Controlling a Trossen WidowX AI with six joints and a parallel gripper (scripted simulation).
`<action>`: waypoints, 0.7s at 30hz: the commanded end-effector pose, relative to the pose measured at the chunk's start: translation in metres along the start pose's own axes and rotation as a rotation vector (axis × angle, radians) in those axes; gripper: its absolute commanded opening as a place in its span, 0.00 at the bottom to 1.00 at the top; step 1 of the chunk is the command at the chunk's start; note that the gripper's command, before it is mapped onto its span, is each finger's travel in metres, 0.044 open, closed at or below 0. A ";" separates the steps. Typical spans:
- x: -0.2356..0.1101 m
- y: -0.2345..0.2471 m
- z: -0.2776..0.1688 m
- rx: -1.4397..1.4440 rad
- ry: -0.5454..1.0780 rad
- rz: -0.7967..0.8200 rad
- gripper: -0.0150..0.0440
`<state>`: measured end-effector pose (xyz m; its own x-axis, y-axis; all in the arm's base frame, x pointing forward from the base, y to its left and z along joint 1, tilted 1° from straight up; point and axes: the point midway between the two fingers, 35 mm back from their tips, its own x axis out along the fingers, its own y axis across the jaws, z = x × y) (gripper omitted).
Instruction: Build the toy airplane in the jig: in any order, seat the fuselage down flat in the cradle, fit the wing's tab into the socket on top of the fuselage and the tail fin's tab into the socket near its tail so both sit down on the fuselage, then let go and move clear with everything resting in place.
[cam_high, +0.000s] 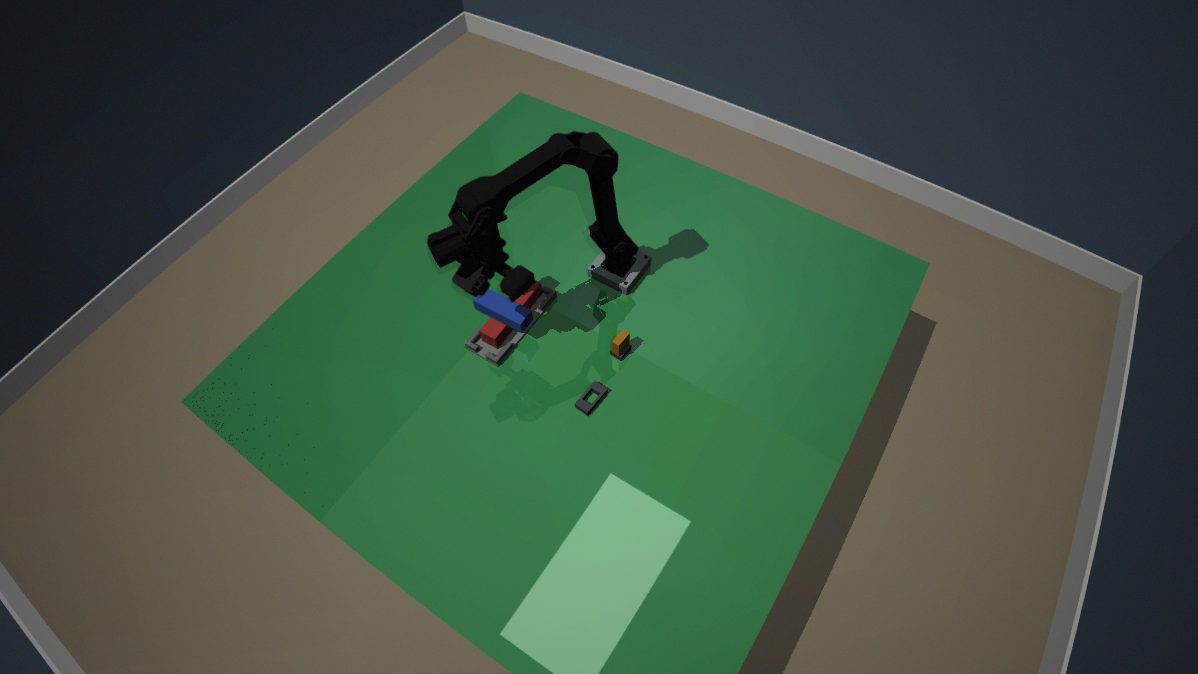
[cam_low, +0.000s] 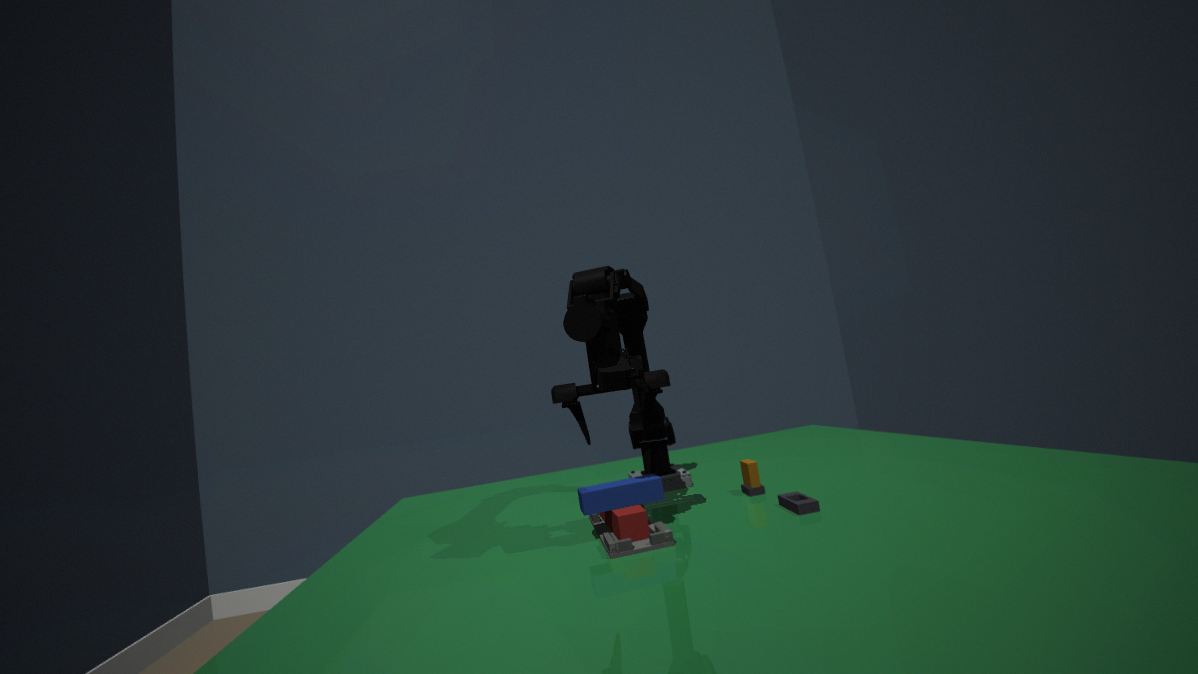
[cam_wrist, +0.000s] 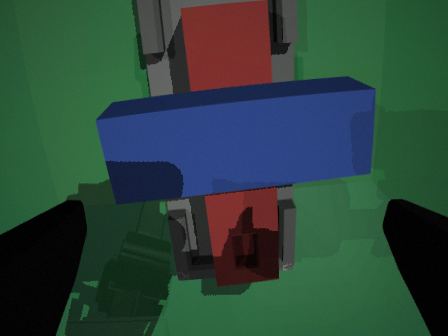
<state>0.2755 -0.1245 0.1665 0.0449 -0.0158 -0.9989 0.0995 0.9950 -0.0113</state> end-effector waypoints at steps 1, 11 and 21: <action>0.000 0.039 -0.001 -0.020 0.005 -0.002 1.00; 0.000 0.167 -0.041 -0.021 0.004 0.002 1.00; 0.000 0.242 -0.111 -0.017 0.008 0.024 1.00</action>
<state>0.2030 0.1159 0.1599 0.0405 0.0041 -0.9992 0.0671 0.9977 0.0068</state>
